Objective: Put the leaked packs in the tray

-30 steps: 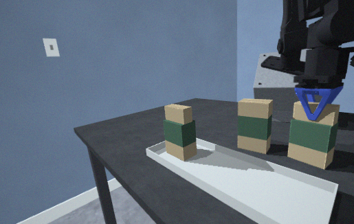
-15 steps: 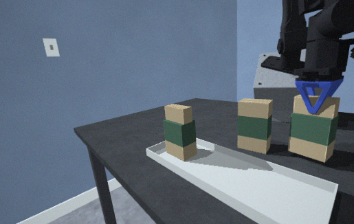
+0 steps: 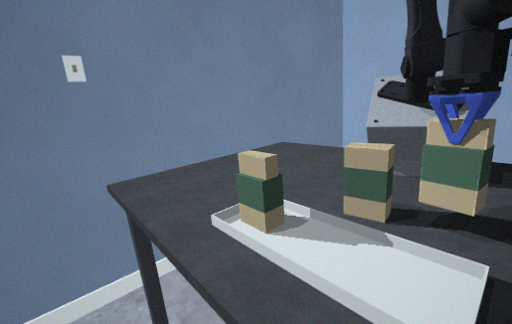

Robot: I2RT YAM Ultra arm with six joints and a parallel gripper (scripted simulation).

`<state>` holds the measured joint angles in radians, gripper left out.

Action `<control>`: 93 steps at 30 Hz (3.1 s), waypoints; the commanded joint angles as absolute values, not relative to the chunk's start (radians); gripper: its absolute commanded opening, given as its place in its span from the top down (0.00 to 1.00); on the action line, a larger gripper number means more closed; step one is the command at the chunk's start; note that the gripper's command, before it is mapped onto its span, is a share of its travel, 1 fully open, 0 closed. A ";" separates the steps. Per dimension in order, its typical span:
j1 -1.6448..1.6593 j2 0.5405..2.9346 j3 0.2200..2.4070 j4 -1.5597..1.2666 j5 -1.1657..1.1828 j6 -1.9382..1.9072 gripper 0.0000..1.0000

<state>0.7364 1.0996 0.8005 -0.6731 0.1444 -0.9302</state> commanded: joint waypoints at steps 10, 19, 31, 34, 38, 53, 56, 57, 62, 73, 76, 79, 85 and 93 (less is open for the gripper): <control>0.745 1.063 0.842 -0.715 0.143 -0.919 0.74; 0.745 1.063 0.842 -0.715 0.143 -0.919 0.74; 0.745 1.063 0.842 -0.715 0.143 -0.919 0.74; 0.745 1.063 0.842 -0.715 0.143 -0.919 0.74; 0.745 1.063 0.842 -0.715 0.143 -0.919 0.74; 0.717 1.112 0.861 -0.718 0.133 -0.940 0.74; 0.701 1.132 0.887 -0.722 0.124 -0.953 0.74; 0.694 1.141 0.898 -0.724 0.120 -0.959 0.74; 0.669 1.176 0.944 -0.732 0.106 -0.980 0.74; 0.565 1.354 1.199 -0.793 0.049 -1.064 0.74; 0.541 1.411 1.285 -0.820 0.034 -1.084 0.74; 0.533 1.436 1.323 -0.836 0.028 -1.090 0.74; 0.498 1.536 1.484 -0.893 0.009 -1.119 0.74; 0.471 1.642 1.661 -0.966 -0.008 -1.141 0.74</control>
